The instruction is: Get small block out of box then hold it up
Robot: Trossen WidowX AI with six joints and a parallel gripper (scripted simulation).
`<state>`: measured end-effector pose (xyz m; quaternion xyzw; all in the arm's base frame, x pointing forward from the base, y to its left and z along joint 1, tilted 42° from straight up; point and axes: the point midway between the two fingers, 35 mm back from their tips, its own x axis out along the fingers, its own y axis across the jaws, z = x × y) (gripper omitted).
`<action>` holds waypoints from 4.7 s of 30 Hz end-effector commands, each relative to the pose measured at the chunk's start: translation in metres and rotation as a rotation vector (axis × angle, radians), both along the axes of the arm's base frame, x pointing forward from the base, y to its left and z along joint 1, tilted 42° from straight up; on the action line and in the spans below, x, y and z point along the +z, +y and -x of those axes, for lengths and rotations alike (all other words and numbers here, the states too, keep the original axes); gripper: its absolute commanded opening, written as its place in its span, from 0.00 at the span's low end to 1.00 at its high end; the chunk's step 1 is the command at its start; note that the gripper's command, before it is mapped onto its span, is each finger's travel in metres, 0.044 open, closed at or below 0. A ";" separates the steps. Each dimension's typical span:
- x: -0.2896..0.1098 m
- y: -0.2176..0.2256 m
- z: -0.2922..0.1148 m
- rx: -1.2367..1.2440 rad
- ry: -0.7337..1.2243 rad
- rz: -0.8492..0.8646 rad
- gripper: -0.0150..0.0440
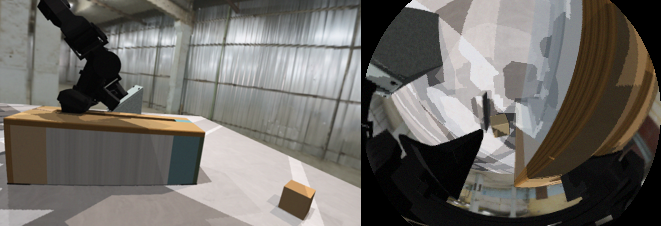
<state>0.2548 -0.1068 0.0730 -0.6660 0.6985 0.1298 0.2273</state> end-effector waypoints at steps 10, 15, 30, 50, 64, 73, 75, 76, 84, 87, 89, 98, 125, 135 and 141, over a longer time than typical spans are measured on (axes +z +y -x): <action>0.049 0.047 0.002 0.001 0.002 -0.004 0.93; 0.046 0.044 0.001 0.004 -0.010 -0.004 0.89; 0.062 0.031 0.021 -0.771 -1.282 -0.189 0.74; 0.081 0.016 0.041 -2.051 -2.628 -0.402 0.74; 0.093 0.009 0.050 -3.092 -3.033 -0.453 0.74; 0.098 0.008 0.053 -3.600 -2.995 -0.406 0.74; 0.098 0.008 0.053 -3.600 -2.995 -0.406 0.74; 0.098 0.008 0.053 -3.600 -2.995 -0.406 0.74; 0.098 0.008 0.053 -3.600 -2.995 -0.406 0.74; 0.098 0.008 0.053 -3.600 -2.995 -0.406 0.74; 0.092 0.004 0.051 -3.603 -2.994 -0.390 0.74; 0.032 -0.057 0.050 -3.592 -3.003 -0.420 0.74; 0.004 -0.082 0.046 -3.589 -3.006 -0.418 0.74; -0.009 -0.092 0.047 -3.585 -3.009 -0.422 0.74; -0.015 -0.097 0.048 -3.583 -3.011 -0.426 0.74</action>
